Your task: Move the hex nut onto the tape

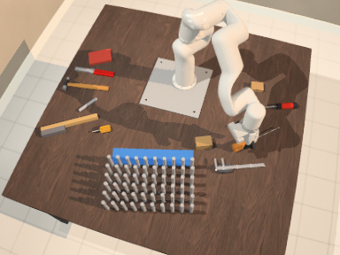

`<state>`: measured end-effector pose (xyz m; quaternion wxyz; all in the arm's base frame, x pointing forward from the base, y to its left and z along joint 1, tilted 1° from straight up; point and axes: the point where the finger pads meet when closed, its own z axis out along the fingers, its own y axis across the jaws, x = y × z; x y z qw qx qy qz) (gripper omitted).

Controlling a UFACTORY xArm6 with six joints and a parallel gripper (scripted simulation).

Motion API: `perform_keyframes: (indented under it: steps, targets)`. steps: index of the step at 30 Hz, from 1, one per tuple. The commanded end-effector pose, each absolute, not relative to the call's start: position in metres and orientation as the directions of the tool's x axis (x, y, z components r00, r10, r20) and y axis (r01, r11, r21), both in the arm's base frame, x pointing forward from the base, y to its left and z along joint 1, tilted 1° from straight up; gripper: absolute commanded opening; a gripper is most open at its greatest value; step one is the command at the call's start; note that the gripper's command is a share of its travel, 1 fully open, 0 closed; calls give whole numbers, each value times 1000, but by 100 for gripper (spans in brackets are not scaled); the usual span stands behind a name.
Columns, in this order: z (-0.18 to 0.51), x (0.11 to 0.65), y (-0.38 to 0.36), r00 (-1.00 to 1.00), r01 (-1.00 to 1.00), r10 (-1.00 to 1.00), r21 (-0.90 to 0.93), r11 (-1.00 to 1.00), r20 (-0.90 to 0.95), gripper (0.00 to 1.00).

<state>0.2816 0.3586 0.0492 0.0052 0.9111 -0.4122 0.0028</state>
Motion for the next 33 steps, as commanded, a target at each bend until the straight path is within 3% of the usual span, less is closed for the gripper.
perform_keyframes:
  steps: [1,33]
  targets:
    - [43,283,360,660,-751,-751,2,-660,9,65]
    - [12,283,360,660,-751,-751,2,-660,9,65]
